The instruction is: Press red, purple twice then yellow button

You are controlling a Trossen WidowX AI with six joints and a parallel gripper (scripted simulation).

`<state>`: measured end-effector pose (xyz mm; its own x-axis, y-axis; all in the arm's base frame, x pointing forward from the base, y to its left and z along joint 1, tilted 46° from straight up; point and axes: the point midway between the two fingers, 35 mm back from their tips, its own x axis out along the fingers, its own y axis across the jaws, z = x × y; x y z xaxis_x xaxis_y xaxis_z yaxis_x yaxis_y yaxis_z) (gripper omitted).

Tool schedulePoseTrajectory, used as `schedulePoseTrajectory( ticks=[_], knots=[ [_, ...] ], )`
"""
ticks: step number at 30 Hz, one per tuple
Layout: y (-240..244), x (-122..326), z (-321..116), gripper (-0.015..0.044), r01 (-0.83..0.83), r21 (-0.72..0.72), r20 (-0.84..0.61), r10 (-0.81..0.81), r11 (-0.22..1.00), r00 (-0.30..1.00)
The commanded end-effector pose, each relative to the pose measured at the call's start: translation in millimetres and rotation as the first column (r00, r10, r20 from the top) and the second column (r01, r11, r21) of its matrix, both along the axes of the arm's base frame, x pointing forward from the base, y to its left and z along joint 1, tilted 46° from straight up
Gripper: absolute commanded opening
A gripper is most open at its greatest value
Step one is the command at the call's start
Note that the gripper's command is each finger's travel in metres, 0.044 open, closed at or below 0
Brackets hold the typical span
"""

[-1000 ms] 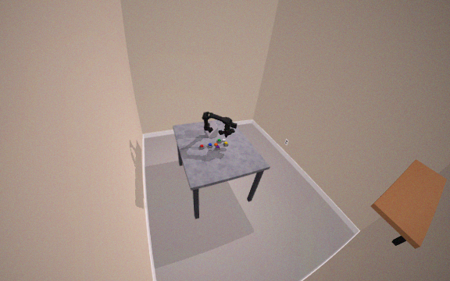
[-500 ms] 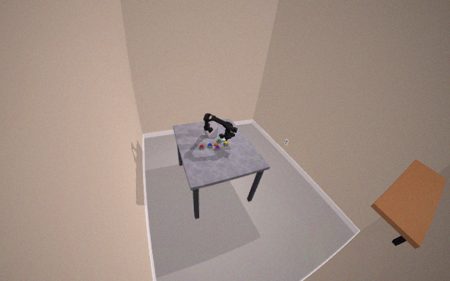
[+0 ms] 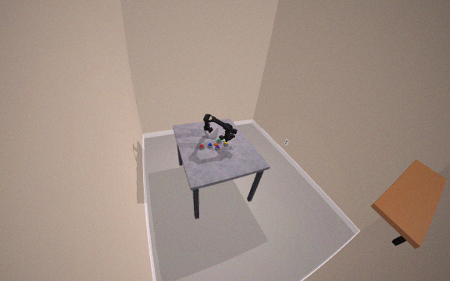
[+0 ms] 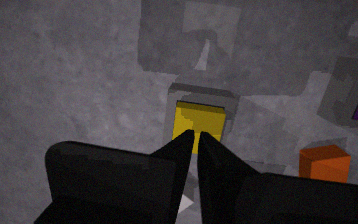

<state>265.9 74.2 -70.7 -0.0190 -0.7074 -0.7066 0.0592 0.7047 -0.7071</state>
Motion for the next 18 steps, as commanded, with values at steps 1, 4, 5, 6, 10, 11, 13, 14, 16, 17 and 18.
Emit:
schedulePoseTrajectory(
  ticks=[1, 4, 5, 6, 10, 11, 13, 14, 16, 17, 18],
  knots=[
    [-5.4, -0.8, -4.8, 0.002, -0.005, -0.006, -0.004, 0.005, 1.0, 1.0],
    [-8.9, -1.0, -8.1, 0.002, -0.004, -0.006, -0.003, 0.004, 1.0, 1.0],
    [-10.0, -1.1, -9.2, 0.002, -0.004, -0.006, -0.003, 0.004, 1.0, 1.0],
    [-11.2, -1.2, -10.2, 0.002, -0.004, -0.006, -0.003, 0.004, 1.0, 1.0],
    [-12.9, -1.4, -11.8, 0.002, -0.004, -0.007, -0.003, 0.004, 1.0, 1.0],
    [-12.9, -1.4, -11.8, 0.002, -0.004, -0.007, -0.003, 0.004, 1.0, 1.0],
    [-12.9, -1.4, -11.8, 0.002, -0.004, -0.007, -0.003, 0.004, 1.0, 1.0],
    [-12.9, -1.4, -11.8, 0.002, -0.004, -0.007, -0.003, 0.004, 1.0, 1.0],
    [-12.9, -1.4, -11.8, 0.002, -0.004, -0.007, -0.003, 0.004, 1.0, 1.0],
    [-12.9, -1.4, -11.8, 0.002, -0.004, -0.007, -0.003, 0.004, 1.0, 1.0],
    [-12.9, -1.4, -11.8, 0.002, -0.004, -0.007, -0.003, 0.004, 1.0, 1.0]
  ],
)
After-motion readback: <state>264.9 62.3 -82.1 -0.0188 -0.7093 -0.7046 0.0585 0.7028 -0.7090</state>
